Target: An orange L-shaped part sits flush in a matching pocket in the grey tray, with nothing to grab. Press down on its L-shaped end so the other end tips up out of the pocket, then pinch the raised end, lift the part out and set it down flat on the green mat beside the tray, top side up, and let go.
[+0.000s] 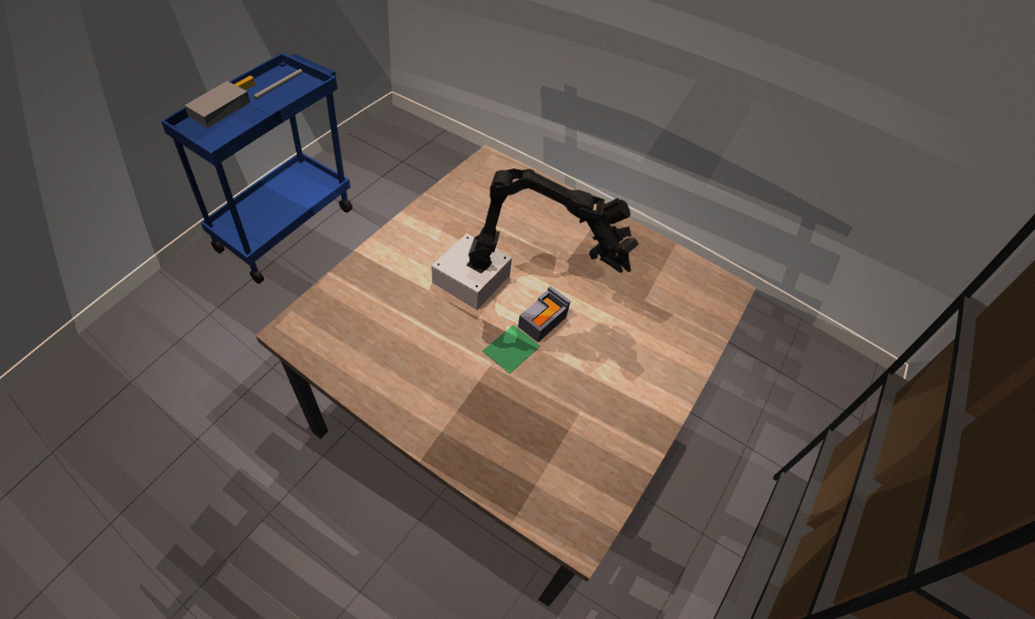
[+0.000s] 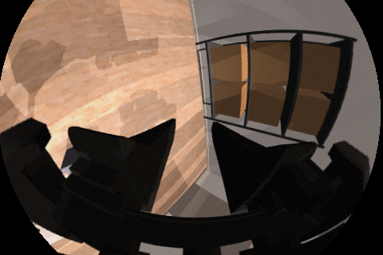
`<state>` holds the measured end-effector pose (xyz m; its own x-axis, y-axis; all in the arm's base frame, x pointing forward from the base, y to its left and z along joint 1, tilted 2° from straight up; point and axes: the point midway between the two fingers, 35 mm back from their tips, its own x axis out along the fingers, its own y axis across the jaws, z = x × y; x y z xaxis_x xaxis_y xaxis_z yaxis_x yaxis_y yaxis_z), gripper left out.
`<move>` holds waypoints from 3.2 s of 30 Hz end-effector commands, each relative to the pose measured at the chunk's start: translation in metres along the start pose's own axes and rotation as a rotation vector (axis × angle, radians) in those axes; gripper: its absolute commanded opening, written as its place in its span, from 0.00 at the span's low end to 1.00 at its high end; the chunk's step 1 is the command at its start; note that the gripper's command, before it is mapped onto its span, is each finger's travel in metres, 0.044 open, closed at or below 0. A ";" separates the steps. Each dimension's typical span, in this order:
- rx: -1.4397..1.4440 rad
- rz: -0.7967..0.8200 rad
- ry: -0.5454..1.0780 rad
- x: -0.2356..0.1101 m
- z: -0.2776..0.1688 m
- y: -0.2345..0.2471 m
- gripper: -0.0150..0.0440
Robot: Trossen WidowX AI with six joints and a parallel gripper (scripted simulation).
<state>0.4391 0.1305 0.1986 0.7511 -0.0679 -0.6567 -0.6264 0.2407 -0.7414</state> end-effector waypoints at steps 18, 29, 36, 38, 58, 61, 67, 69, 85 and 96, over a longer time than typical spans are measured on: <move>1.340 0.593 0.728 -0.028 -0.116 0.160 0.56; 1.340 0.593 0.728 -0.001 -0.120 0.188 0.56; 1.340 0.593 0.728 0.020 -0.126 0.216 0.56; 1.340 0.593 0.728 0.021 -0.126 0.216 0.56; 1.340 0.593 0.728 0.041 -0.130 0.240 0.56; 1.340 0.593 0.728 0.043 -0.130 0.243 0.56; 1.340 0.593 0.728 0.043 -0.130 0.243 0.56; 1.340 0.593 0.728 0.043 -0.130 0.243 0.56; 1.339 0.596 0.719 0.041 -0.124 0.239 0.56; 1.340 0.594 0.727 0.019 -0.115 0.211 0.56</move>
<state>0.2899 0.0699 -0.0076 -0.0337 0.0122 -0.9994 0.1327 0.9911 0.0076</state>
